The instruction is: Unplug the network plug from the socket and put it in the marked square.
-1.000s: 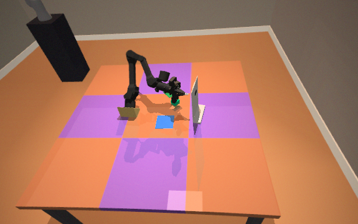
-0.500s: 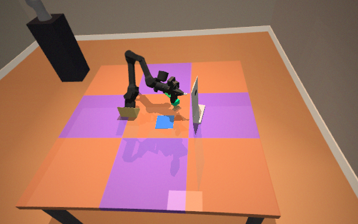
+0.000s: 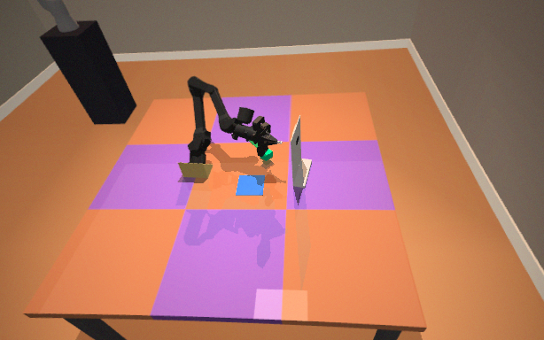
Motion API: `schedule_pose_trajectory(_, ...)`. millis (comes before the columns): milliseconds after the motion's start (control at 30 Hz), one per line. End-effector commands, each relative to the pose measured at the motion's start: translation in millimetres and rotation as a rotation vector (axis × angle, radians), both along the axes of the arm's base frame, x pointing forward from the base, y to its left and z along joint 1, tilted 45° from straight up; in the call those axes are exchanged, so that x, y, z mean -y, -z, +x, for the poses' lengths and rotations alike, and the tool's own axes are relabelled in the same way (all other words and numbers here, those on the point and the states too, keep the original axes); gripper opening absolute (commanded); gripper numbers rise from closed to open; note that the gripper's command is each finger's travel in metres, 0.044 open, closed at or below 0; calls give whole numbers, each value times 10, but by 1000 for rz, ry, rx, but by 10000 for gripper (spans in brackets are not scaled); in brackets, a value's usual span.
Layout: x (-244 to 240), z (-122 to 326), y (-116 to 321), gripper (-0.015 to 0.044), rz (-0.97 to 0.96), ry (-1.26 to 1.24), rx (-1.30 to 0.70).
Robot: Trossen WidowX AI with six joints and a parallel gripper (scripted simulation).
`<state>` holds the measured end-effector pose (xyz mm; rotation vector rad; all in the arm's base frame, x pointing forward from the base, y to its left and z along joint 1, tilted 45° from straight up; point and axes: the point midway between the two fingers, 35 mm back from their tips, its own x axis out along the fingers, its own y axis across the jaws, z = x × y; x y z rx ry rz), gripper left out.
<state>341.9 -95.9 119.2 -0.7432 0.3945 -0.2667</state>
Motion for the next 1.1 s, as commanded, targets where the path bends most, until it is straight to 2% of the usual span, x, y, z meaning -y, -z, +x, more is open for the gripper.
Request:
schedule_pose_trajectory(0, -11, -27, -1, 0, -3, -6, -2)
schedule_pose_trajectory(233, 6, -33, -14, 0, 0, 0, 0)
schedule_pose_trajectory(1067, 304, -277, -511, 0, -5, -6, -4)
